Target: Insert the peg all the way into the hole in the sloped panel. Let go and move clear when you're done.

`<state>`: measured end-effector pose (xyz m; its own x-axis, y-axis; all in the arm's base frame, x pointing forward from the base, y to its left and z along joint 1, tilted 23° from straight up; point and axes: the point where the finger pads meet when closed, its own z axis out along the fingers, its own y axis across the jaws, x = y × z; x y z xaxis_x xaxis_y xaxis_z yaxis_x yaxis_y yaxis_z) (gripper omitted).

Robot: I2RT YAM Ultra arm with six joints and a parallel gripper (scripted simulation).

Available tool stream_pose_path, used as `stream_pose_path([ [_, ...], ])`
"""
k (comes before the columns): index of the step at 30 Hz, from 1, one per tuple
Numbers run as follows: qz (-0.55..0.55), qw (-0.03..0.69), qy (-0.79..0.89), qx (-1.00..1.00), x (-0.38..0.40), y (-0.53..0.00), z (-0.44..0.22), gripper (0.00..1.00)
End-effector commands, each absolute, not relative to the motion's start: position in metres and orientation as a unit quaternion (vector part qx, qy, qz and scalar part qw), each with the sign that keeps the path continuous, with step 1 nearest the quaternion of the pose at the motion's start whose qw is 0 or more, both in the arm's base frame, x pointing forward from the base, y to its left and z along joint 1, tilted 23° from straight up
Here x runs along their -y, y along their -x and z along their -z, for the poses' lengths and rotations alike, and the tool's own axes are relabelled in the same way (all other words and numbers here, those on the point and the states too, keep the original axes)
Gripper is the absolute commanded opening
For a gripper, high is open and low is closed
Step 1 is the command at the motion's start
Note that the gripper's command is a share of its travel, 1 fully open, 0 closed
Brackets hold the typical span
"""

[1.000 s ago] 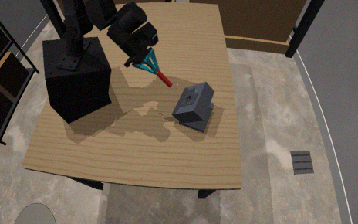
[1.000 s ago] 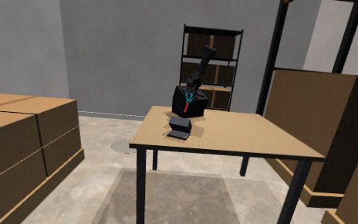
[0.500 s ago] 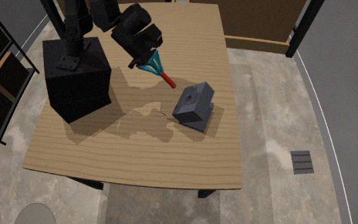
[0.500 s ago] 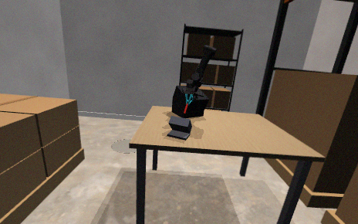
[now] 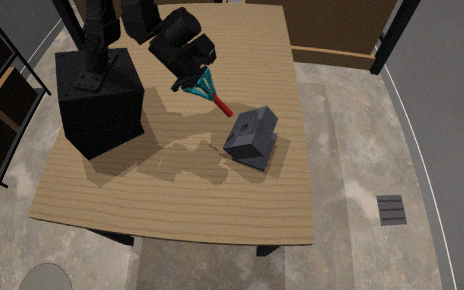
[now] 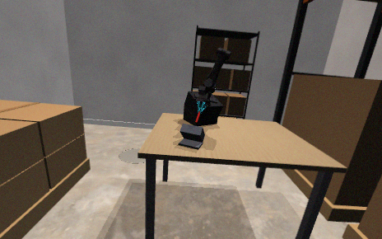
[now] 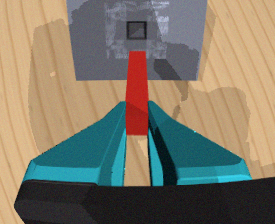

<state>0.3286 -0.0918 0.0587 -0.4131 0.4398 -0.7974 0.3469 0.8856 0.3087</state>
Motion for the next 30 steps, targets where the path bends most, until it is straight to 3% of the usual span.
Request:
stream_pose_path([
  [1,-0.043,0.507,-0.233,-0.829,0.097,-0.342,-0.069,0.00],
  [30,-0.043,0.507,-0.233,-0.829,0.101,-0.360,-0.062,0.00],
])
